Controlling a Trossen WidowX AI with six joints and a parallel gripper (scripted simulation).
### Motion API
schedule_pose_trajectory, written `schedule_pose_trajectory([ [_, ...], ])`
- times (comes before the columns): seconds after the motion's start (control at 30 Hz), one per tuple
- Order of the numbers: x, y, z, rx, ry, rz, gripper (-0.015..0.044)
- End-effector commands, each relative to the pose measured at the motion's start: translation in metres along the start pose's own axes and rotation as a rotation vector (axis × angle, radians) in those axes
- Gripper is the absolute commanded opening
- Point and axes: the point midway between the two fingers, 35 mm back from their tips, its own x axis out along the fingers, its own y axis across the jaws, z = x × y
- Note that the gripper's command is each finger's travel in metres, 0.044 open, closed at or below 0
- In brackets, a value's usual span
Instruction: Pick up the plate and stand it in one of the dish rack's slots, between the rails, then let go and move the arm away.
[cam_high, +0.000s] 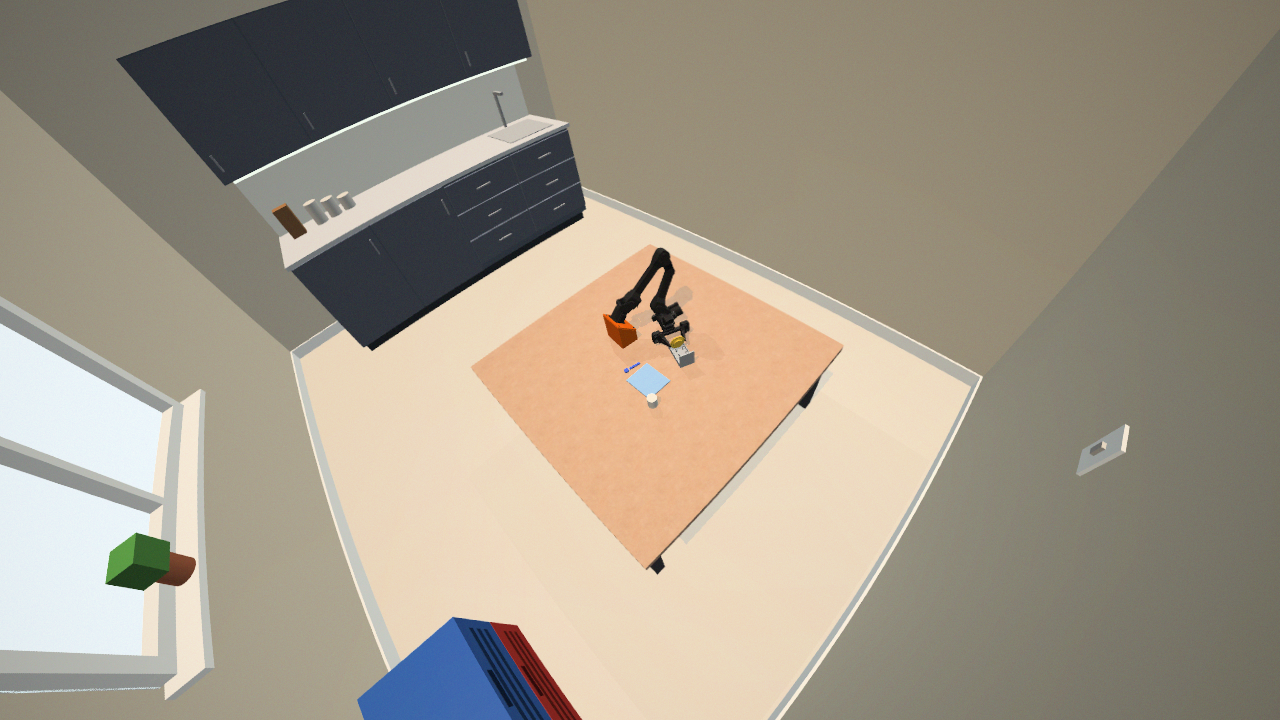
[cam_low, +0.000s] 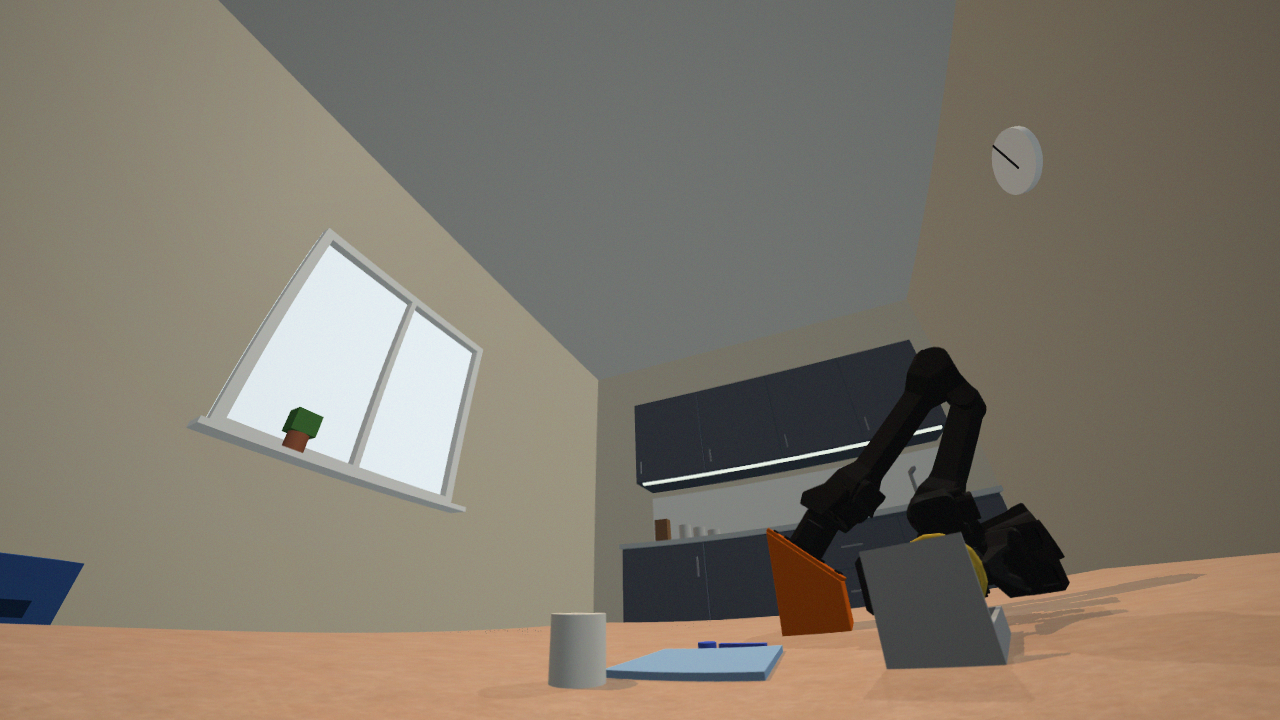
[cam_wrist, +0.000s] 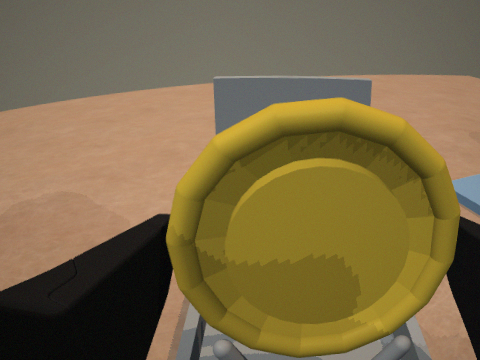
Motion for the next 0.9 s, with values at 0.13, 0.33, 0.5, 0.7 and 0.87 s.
schedule_pose_trajectory([
  [0.13, 0.0000, -0.0001, -0.0001, 0.000, 0.000, 0.000, 0.0000],
  [0.33, 0.0000, -0.0001, -0.0001, 0.000, 0.000, 0.000, 0.0000],
  [0.5, 0.0000, 0.0003, -0.0002, 0.004, -0.001, 0.001, 0.0105],
  [0.7, 0.0000, 0.0003, -0.0002, 0.004, -0.001, 0.001, 0.0263],
  [0.87, 0.0000, 0.0003, -0.0002, 0.004, -0.001, 0.001, 0.0394],
])
